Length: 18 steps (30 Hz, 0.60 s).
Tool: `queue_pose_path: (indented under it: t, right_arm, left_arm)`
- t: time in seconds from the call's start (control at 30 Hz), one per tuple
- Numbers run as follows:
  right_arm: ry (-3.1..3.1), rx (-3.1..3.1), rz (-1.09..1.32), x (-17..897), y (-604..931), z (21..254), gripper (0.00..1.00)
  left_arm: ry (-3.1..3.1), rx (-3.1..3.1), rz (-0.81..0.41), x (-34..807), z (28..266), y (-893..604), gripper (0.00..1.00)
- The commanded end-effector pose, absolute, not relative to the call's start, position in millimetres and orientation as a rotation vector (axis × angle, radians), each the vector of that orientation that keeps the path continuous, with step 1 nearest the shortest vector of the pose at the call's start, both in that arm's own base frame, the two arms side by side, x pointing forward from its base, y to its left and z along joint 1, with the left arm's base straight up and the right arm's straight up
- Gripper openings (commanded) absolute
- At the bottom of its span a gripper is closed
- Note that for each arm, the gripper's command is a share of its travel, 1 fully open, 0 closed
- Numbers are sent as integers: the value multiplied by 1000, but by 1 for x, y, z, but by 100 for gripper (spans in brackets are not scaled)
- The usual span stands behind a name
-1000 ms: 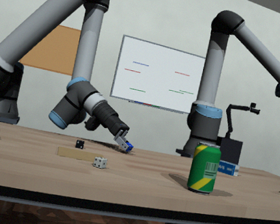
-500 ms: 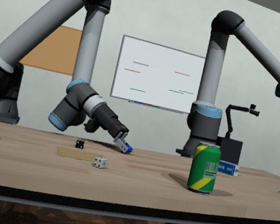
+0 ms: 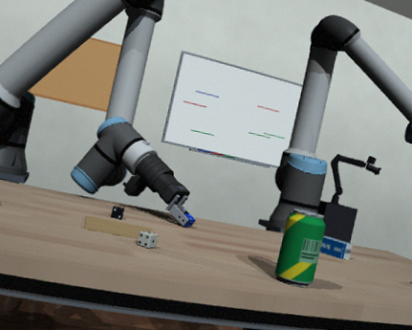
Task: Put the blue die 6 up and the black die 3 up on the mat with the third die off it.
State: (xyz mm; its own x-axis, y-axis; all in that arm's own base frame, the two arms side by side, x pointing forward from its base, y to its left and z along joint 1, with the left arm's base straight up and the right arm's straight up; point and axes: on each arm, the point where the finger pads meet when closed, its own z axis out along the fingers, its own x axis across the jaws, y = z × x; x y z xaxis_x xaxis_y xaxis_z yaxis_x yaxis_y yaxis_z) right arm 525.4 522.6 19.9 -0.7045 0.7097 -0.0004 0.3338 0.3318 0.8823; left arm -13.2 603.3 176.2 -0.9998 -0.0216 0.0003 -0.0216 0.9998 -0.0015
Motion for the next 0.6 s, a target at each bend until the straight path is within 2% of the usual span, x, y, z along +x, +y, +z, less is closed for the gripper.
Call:
queue_pose_path:
  t: [0.0, 0.17, 0.2, 0.27, 0.3, 0.37, 0.4, 0.53, 0.57]
  right_arm:
    - [2214, 922, 1331, 526, 523, 21, 49]
    - [2214, 922, 1331, 526, 523, 21, 49]
    - [2214, 922, 1331, 526, 523, 21, 55]
    - [2214, 922, 1331, 526, 523, 21, 55]
    - [2214, 922, 1331, 526, 523, 21, 61]
    - [2214, 922, 1331, 526, 523, 21, 61]
    - [2214, 922, 1331, 526, 523, 21, 67]
    - [2214, 922, 1331, 526, 523, 21, 67]
    - [2214, 922, 1331, 526, 523, 21, 73]
  left_arm:
    - [-3141, 34, 0, -13, 177, 604, 100]
    - [-3141, 34, 0, -13, 177, 604, 100]
    - [-3141, 34, 0, -13, 177, 604, 100]
    - [-3141, 34, 0, -13, 177, 604, 100]
    - [-3141, 34, 0, -13, 177, 604, 100]
    - [-3141, 34, 0, -13, 177, 604, 100]
    - [-3141, 34, 0, -13, 177, 604, 100]
    - [-3141, 34, 0, -13, 177, 604, 100]
    - [-3141, 34, 0, -13, 177, 604, 100]
